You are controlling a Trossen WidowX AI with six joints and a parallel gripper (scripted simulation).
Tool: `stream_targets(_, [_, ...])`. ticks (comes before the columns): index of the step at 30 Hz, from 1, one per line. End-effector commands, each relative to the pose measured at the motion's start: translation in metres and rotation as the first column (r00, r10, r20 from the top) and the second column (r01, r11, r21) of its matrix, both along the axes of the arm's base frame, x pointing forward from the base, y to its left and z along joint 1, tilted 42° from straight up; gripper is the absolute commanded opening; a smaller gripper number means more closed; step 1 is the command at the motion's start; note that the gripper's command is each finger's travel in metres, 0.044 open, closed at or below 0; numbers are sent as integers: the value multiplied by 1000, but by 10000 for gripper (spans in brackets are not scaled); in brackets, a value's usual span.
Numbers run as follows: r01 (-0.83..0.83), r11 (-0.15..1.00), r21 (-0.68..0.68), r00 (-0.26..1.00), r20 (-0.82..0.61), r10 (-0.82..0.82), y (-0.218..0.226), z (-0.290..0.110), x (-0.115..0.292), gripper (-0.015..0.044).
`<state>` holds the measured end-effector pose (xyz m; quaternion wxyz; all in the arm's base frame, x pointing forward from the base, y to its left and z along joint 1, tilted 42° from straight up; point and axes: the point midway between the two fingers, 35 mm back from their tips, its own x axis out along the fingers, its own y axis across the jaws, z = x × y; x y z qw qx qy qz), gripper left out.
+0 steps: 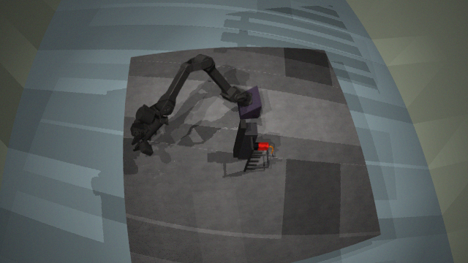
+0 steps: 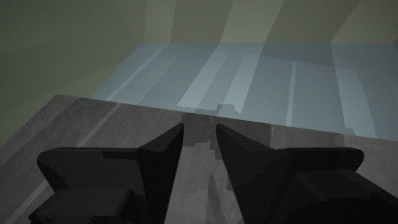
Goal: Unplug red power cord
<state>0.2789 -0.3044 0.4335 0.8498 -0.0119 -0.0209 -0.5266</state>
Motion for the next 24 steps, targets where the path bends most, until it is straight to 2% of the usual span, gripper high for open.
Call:
stream_targets(1, [-111, 993, 42, 988, -102, 115, 23, -29, 41, 160])
stream_targets(12, [-389, 911, 140, 842, -346, 413, 117, -100, 132, 160])
stream_targets(24, [-628, 736, 252, 524, -562, 640, 247, -176, 181, 160])
